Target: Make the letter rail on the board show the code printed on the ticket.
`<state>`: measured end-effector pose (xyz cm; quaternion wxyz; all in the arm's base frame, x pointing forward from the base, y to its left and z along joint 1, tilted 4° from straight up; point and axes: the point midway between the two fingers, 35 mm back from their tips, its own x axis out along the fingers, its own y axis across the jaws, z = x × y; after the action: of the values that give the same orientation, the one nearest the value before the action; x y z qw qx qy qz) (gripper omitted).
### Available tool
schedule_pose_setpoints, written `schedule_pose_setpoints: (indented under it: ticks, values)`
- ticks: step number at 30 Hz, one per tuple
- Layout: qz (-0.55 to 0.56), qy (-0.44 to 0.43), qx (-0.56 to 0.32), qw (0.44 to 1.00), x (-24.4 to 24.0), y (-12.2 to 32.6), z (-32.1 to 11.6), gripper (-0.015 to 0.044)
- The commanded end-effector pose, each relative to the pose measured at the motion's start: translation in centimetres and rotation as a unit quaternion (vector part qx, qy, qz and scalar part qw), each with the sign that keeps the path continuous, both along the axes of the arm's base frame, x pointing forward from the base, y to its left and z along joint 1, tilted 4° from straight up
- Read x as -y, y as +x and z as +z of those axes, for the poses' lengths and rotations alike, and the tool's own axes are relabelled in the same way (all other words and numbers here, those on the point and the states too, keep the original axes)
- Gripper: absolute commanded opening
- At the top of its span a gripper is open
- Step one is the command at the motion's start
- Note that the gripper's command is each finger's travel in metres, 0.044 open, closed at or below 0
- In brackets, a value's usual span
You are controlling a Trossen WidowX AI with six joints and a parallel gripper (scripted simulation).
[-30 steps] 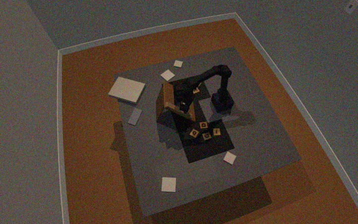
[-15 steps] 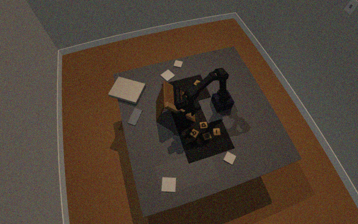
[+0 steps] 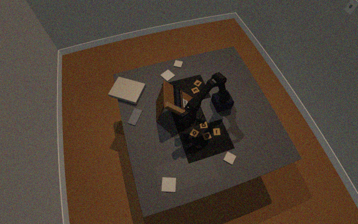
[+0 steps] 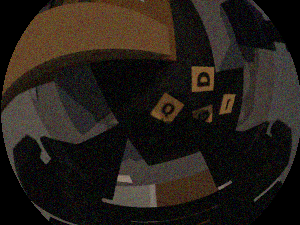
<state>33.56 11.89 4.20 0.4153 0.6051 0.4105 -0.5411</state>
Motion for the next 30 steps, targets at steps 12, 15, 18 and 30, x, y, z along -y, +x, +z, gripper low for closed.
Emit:
schedule_pose_setpoints:
  ticks: [12, 15, 18, 30]
  values:
    - [-0.286, -0.030, -0.014, 0.958, -3.7, -1.7, -4.6, 0.0340]
    - [-0.286, -0.030, -0.014, 0.958, -3.8, -1.7, -4.6, 0.0340]
    - [-0.286, -0.030, -0.014, 0.958, -3.8, -1.7, -4.6, 0.0340]
    - [-0.286, -0.030, -0.014, 0.958, -3.7, -1.6, -7.9, 0.0340]
